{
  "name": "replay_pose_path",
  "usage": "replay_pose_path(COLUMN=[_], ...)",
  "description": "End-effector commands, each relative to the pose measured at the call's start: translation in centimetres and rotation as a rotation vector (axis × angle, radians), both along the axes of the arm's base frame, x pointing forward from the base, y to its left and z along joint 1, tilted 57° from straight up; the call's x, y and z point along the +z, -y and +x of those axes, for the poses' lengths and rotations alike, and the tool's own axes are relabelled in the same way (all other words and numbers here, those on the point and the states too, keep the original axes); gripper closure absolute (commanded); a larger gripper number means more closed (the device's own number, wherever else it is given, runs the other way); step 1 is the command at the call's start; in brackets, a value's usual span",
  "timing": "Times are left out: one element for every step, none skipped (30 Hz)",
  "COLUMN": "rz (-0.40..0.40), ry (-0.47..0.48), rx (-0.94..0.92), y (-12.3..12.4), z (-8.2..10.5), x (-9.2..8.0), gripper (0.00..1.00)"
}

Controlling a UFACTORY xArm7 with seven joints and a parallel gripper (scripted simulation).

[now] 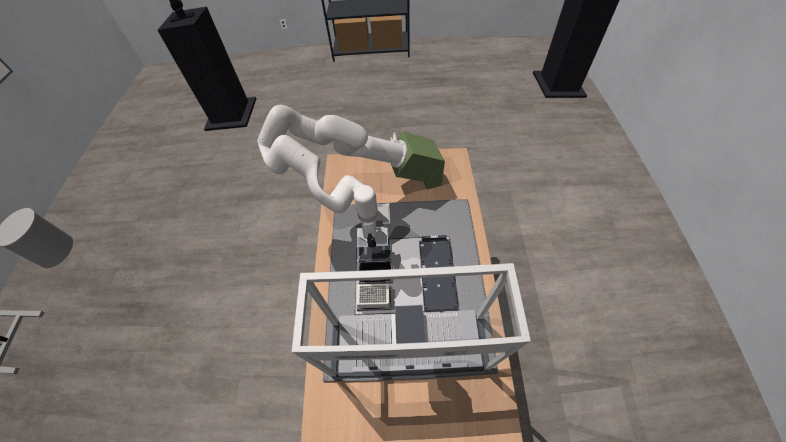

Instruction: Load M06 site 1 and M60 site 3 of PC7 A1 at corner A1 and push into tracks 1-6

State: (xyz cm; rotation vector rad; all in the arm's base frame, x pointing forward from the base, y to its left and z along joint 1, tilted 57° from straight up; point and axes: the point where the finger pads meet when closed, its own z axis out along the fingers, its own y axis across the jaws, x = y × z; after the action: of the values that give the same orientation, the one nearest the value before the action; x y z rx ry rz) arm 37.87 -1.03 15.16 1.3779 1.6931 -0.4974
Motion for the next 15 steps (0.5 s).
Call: replay_pose_path(rz=[0.001,0.001,0.001,0.001,0.001,0.001,0.013,0.026,0.038,0.051,0.064,0.076,0.089,0.089,0.089], ry=[0.002,0.002,0.002,0.002,0.002,0.002,0.027,0.052,0.077,0.103,0.128,0.153,0.178,0.178,0.178], rx=[0.004,0.004,0.004,0.004,0.004,0.004,-0.014,-0.032,-0.05,-0.068,-0.086,-0.104,-0.122,-0.122,-0.122], y=[-0.3,-0.3,-0.3,-0.3,-0.3,-0.3,-0.6,-0.9,-1.3,-1.6,-1.9,-2.2,-2.6,-2.6,-2.6], z=[0.0,0.0,0.0,0.0,0.0,0.0,0.3,0.6,0.9,1.2,1.5,1.8,2.1,2.1,2.1], x=[0.2,0.2,0.2,0.2,0.2,0.2,-0.1,-0.3,-0.5,-0.8,-1.0,-1.2,-1.5,-1.5,-1.5], gripper=[1.0,1.0,1.0,1.0,1.0,1.0,1.0,1.0,1.0,1.0,1.0,1.0,1.0,1.0,1.0])
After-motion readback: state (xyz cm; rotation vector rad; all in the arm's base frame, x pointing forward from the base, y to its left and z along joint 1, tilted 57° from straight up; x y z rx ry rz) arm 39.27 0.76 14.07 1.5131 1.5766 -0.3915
